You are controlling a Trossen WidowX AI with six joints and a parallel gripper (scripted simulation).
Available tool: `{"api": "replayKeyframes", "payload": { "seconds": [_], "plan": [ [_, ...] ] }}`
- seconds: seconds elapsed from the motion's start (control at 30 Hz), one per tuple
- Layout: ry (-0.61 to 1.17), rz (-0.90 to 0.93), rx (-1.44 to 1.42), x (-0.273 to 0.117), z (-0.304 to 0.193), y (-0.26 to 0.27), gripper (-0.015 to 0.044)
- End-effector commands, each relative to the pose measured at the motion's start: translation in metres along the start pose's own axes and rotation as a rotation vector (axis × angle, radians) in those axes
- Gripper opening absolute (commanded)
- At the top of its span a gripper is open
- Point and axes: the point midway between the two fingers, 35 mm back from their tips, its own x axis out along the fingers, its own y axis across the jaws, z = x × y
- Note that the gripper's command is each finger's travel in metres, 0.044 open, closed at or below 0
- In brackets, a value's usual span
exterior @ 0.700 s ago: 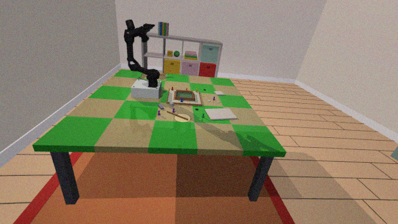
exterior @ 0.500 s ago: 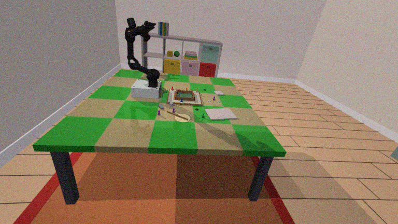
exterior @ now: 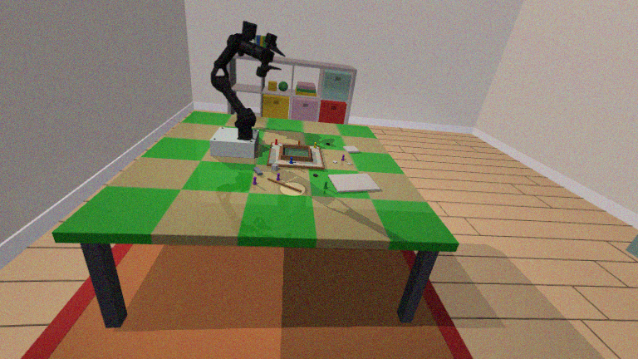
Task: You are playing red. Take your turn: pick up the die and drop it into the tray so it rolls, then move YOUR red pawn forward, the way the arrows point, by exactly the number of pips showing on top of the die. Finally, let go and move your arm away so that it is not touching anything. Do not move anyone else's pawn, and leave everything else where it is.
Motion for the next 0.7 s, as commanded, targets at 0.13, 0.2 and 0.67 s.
{"api": "replayKeyframes", "payload": {
  "seconds": [0.13,0.2,0.67],
  "plan": [
    [0.129,0.366,0.576,0.107,-0.043,0.083,0.0275],
    [0.189,0.455,0.714,0.128,-0.051,0.111,0.0275],
    [0.963,0.961,1.486,0.166,-0.065,0.345,0.0275]
  ]
}}
